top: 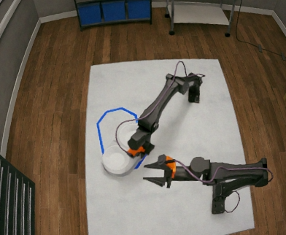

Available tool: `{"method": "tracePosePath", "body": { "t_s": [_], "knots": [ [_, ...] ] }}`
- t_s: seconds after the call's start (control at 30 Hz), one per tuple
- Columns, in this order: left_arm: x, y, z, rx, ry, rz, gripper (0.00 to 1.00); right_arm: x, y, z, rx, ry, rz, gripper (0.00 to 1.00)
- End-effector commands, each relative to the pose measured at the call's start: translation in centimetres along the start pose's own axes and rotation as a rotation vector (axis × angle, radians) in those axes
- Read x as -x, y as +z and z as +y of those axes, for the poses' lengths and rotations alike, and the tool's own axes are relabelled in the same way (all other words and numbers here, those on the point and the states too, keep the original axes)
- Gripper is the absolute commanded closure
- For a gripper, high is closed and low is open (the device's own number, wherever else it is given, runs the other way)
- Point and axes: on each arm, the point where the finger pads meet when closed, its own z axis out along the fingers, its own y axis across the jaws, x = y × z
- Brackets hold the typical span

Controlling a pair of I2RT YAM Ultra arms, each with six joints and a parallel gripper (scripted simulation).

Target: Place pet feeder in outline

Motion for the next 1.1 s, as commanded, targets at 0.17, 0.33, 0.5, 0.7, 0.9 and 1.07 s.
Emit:
{"method": "tracePosePath", "body": {
  "t_s": [0.17,0.33,0.5,0.7,0.9,1.07],
  "knots": [
    [1.01,-0.08,-0.04,0.003,0.008,-0.024,0.53,1.11,-2.06,-0.13,0.002,-0.003,-0.053,0.79],
    [1.01,-0.08,-0.04,0.003,0.008,-0.024,0.53,1.11,-2.06,-0.1,0.003,-0.003,-0.053,0.8],
    [1.01,-0.08,-0.03,0.003,0.008,-0.024,0.53,1.12,-2.06,0.04,0.004,-0.006,-0.053,0.81],
    [1.01,-0.08,-0.03,0.003,0.008,-0.024,0.53,1.12,-2.06,0.04,0.004,-0.006,-0.053,0.82],
    [1.01,-0.08,-0.03,0.003,0.008,-0.024,0.53,1.12,-2.06,0.04,0.004,-0.006,-0.053,0.83],
    [1.01,-0.08,-0.04,0.003,0.008,-0.024,0.53,1.12,-2.06,0.04,0.004,-0.009,-0.053,0.83]
  ]
}}
